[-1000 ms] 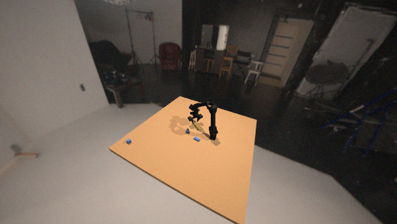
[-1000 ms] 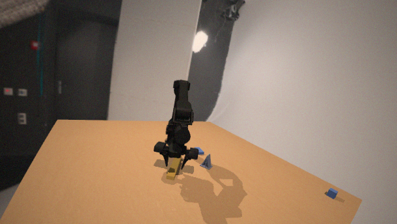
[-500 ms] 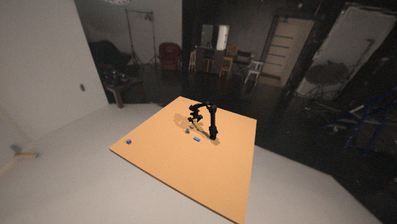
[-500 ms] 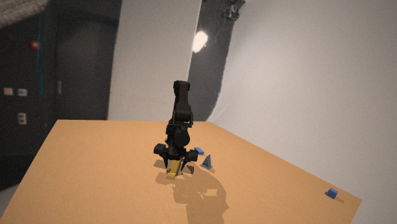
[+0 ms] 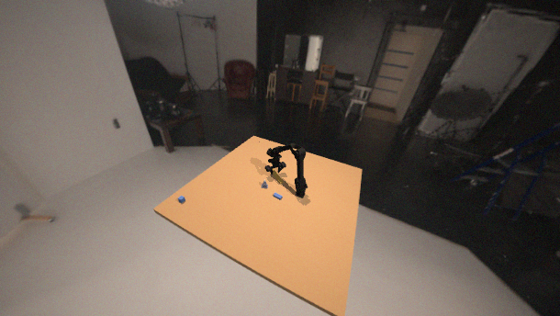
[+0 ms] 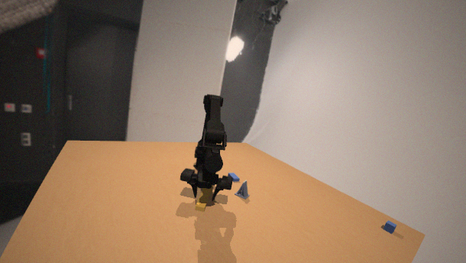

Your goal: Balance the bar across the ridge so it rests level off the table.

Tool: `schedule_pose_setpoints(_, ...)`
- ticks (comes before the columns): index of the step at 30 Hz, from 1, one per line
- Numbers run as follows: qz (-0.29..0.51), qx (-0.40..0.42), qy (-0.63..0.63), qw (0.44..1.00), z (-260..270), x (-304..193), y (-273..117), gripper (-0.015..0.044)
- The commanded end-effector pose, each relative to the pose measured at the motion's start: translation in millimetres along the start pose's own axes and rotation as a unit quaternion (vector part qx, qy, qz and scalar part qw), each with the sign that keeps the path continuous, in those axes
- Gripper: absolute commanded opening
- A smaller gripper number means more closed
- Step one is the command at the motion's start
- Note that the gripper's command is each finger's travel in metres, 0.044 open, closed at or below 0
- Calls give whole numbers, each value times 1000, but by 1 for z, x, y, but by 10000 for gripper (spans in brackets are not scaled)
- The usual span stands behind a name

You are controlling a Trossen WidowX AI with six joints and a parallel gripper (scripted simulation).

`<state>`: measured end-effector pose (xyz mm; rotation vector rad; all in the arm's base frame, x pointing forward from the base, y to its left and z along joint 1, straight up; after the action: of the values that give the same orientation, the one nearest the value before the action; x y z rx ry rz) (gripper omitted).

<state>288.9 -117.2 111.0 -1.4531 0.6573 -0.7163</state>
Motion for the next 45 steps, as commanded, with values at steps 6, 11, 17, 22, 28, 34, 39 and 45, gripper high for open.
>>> schedule_pose_setpoints(6,0,0,0,1000,0,0,0,151)
schedule_pose_setpoints(11,0,0,0,1000,0,0,0,117)
schedule_pose_setpoints(17,0,0,0,1000,1,1,-6,0)
schedule_pose_setpoints(22,0,0,0,1000,2,3,-18,0)
schedule_pose_setpoints(28,0,-1,0,1000,2,5,-33,0)
schedule_pose_setpoints(34,1,-1,1,1000,3,5,-49,0)
schedule_pose_setpoints(39,1,-2,1,1000,3,5,-62,0)
schedule_pose_setpoints(45,1,-2,1,1000,3,5,-77,0)
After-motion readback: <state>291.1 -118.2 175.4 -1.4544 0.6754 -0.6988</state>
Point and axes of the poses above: the point midway between the two fingers, 35 mm back from their tips, its own y axis out along the fingers, its own z axis across the jaws, x = y × z, the point moved 6 cm from there along -y, back along the fingers, and after that the axes turned 14 degrees about y, right-handed, at the moved point
